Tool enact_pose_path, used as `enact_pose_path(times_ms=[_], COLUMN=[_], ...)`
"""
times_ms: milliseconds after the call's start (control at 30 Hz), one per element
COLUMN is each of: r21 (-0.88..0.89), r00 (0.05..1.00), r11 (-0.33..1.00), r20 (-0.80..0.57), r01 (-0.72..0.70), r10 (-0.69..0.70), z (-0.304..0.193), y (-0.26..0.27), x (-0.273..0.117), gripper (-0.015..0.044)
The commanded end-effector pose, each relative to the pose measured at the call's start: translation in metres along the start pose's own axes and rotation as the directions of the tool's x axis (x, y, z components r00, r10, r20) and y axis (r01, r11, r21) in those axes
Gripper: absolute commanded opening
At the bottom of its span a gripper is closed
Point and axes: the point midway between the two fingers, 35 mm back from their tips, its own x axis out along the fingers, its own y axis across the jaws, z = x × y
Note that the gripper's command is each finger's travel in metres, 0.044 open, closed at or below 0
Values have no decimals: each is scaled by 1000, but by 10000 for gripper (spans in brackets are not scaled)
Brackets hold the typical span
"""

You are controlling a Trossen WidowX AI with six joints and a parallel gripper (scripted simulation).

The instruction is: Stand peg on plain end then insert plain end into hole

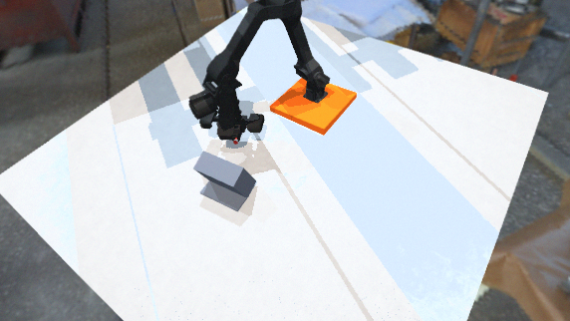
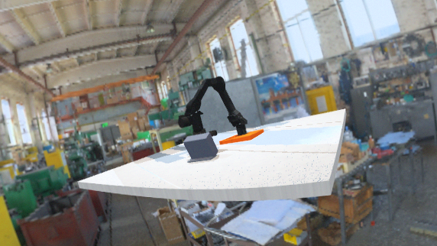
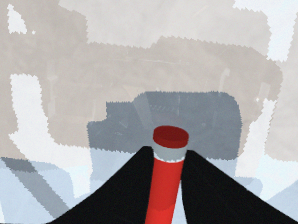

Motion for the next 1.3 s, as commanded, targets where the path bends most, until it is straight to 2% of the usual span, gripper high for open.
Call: enact_pose_path(times_ms=[0, 1267], r21=[-1, 0], r00=[999, 937], r11=[1000, 1000], r20=[32, 350], r01=[-1, 0], r10=[1, 0], z=[-2, -18], y=[0, 0], x=[-2, -21], gripper=[51, 51])
